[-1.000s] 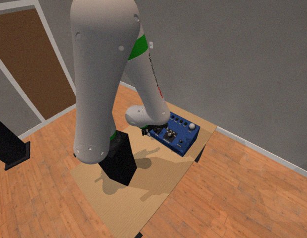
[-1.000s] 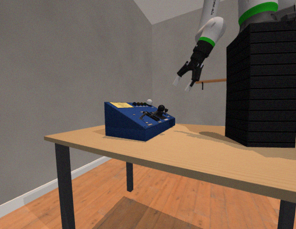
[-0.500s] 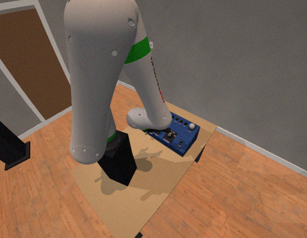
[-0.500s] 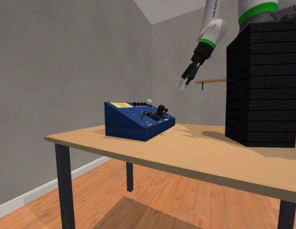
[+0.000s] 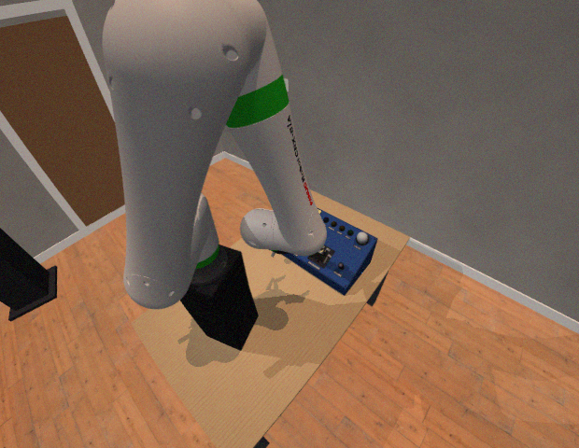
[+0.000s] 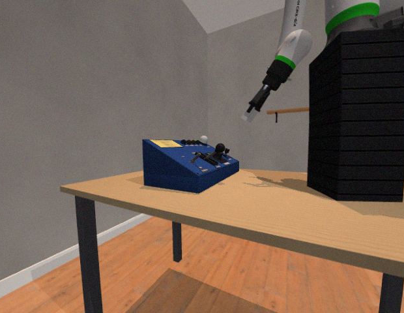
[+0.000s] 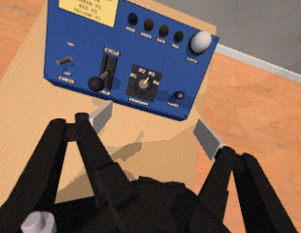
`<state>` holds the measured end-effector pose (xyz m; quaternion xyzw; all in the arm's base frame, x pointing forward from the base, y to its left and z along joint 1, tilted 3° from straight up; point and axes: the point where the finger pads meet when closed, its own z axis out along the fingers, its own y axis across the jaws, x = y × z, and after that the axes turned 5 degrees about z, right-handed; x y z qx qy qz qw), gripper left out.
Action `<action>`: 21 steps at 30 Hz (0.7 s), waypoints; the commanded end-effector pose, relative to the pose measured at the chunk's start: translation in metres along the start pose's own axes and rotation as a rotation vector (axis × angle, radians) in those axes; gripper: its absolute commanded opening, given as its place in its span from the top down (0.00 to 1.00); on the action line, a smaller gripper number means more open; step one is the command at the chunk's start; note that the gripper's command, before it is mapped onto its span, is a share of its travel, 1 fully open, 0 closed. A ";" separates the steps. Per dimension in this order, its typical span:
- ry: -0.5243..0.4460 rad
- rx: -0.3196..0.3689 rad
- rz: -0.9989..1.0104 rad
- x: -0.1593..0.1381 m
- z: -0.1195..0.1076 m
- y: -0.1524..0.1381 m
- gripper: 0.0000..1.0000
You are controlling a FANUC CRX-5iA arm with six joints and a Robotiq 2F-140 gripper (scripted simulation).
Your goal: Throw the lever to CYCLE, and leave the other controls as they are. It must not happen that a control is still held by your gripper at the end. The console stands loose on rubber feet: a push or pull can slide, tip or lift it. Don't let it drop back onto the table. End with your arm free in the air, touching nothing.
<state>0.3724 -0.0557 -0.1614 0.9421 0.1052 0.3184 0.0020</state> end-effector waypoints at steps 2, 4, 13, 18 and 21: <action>0.007 0.002 0.144 0.001 -0.001 0.009 0.00; 0.012 -0.001 0.191 0.002 -0.001 0.013 0.00; 0.037 -0.013 0.388 0.003 -0.003 0.026 0.00; 0.042 -0.014 0.420 0.003 -0.003 0.029 0.00; 0.042 -0.014 0.421 0.003 -0.003 0.029 0.00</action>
